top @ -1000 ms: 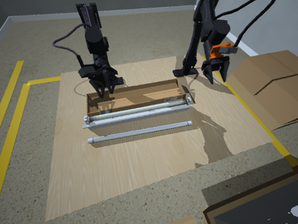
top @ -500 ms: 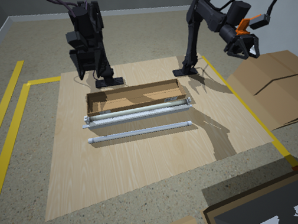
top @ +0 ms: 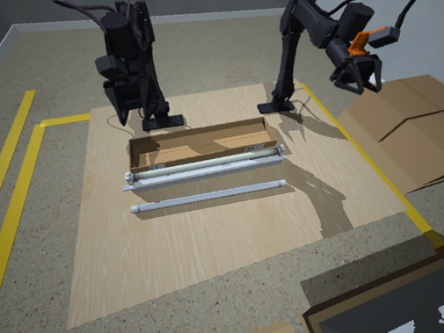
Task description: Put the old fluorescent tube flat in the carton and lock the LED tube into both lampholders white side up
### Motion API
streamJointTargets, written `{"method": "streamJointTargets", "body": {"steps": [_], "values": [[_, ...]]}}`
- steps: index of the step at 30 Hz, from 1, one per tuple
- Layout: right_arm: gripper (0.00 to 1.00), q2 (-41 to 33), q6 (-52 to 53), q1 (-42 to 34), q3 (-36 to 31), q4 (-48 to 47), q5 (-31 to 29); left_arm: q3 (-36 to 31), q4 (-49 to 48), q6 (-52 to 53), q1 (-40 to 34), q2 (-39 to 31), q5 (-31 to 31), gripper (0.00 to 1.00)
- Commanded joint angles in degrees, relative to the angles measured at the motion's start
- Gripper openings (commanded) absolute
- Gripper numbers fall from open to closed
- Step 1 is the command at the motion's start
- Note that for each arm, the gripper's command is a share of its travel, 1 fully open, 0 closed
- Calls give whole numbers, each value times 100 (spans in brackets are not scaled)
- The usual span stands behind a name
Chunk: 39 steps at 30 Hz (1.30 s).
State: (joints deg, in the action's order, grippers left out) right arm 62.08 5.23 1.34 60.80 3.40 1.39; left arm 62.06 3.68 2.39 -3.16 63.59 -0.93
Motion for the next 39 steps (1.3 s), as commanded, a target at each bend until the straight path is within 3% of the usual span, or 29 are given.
{"method": "streamJointTargets", "body": {"steps": [1, 9, 11, 22, 28, 39], "values": [[49, 179, 780, 86, 177, 682, -54, 329, 580, 437, -318, 300, -117, 49], [49, 674, 2463, 284, 272, 1725, -74, 1120, 1934, 1407, -1379, 1348, -518, 49], [49, 674, 2463, 284, 272, 1725, -74, 1120, 1934, 1407, -1379, 1348, -518, 49], [49, 1519, 4766, 557, 766, 3528, -16, 2417, 3750, 2440, -2845, 2921, -1061, 49], [49, 1746, 5441, 638, 641, 4066, -41, 2762, 4441, 2902, -3425, 3527, -1163, 49], [49, 2767, 7593, 908, 1425, 5929, 69, 3983, 6049, 3697, -4680, 4956, -1598, 49]]}}
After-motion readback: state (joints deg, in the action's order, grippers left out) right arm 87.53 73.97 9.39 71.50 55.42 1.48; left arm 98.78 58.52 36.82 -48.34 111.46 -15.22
